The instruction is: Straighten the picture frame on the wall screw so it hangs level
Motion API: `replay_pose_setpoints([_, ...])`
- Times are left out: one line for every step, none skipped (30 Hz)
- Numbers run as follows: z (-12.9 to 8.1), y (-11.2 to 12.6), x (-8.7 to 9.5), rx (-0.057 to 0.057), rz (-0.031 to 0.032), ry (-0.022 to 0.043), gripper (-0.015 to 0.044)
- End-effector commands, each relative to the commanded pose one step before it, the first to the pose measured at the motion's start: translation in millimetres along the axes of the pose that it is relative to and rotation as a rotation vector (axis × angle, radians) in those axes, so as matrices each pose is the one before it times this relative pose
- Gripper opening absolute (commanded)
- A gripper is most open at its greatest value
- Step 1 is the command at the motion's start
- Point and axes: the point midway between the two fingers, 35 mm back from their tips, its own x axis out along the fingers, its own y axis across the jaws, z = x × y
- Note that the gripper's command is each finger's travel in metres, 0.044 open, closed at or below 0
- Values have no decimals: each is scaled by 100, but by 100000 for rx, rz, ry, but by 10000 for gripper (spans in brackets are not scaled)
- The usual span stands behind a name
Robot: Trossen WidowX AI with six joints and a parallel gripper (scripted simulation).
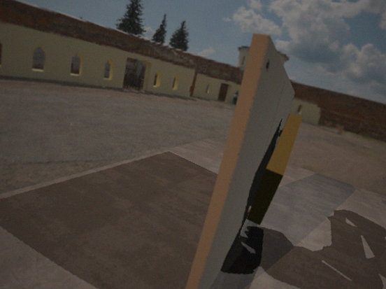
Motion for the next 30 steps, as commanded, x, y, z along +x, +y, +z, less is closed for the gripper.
replay_pose_setpoints([56, -73, -4, 269, -258, -428, 260])
replay_pose_setpoints([0, 0, 0, 0, 0, 0, 260])
replay_pose_setpoints([0, 0, 0, 0, 0, 0, 260])
replay_pose_setpoints([0, 0, 0, 0, 0, 0, 260])
replay_pose_setpoints([0, 0, 0, 0, 0, 0, 260])
replay_pose_setpoints([0, 0, 0, 0, 0, 0, 260])
replay_pose_setpoints([0, 0, 0, 0, 0, 0, 260])
replay_pose_setpoints([0, 0, 0, 0, 0, 0, 260])
replay_pose_setpoints([0, 0, 0, 0, 0, 0, 260])
replay_pose_setpoints([0, 0, 0, 0, 0, 0, 260])
replay_pose_setpoints([0, 0, 0, 0, 0, 0, 260])
replay_pose_setpoints([0, 0, 0, 0, 0, 0, 260])
replay_pose_setpoints([0, 0, 0, 0, 0, 0, 260])
replay_pose_setpoints([0, 0, 0, 0, 0, 0, 260])
replay_pose_setpoints([0, 0, 0, 0, 0, 0, 260])
replay_pose_setpoints([0, 0, 0, 0, 0, 0, 260])
replay_pose_setpoints([-112, 47, 95, -267, 256, 417, 260])
replay_pose_setpoints([-161, -81, 277, 5, -4, -30, 260])
replay_pose_setpoints([-251, -155, 468, 7, -9, -48, 260])
replay_pose_setpoints([-289, -231, 604, 7, -17, -59, 260])
replay_pose_setpoints([-254, -262, 610, 26, 10, -59, 260])
replay_pose_setpoints([-217, -290, 609, 38, 37, -60, 260])
replay_pose_setpoints([-179, -325, 609, 34, 37, -60, 260])
replay_pose_setpoints([-141, -358, 605, 29, 36, -59, 260])
replay_pose_setpoints([-103, -389, 597, 24, 34, -59, 260])
replay_pose_setpoints([-65, -419, 586, 20, 33, -58, 260])
replay_pose_setpoints([-27, -444, 567, 8, 26, -61, 260])
replay_pose_setpoints([3, -369, 437, 14, 26, -42, 260])
replay_pose_setpoints([13, -228, 256, 7, 15, -25, 260])
replay_pose_setpoints([6, -77, 84, 2, 5, -8, 260])
